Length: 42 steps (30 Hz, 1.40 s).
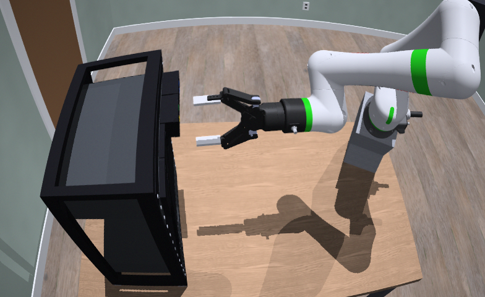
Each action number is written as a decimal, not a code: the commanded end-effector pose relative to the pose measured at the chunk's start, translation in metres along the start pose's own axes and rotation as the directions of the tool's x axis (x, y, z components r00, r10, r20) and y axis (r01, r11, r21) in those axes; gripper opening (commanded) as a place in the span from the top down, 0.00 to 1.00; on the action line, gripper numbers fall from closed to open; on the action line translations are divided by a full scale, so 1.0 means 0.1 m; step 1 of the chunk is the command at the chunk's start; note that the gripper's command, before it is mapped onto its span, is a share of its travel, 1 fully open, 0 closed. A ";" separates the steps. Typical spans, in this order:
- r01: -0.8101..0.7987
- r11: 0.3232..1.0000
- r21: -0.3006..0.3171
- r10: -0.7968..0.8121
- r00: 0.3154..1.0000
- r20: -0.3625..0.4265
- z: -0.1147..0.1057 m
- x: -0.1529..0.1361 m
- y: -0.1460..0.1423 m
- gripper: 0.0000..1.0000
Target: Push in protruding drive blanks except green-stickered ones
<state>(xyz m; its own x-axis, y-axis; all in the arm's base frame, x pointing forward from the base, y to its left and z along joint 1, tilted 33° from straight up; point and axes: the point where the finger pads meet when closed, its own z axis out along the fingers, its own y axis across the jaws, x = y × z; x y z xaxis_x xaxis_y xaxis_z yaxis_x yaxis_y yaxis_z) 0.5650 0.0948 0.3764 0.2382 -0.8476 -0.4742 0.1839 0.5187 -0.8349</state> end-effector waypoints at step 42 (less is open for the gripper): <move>0.000 1.000 0.000 0.000 1.000 0.000 0.00 0.21 0.00 0.00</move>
<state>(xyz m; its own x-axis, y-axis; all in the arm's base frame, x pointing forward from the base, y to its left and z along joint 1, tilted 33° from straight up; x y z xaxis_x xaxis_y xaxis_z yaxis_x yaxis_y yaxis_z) 0.5676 0.0855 0.3711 0.2372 -0.8477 -0.4744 0.1839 0.5187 -0.8349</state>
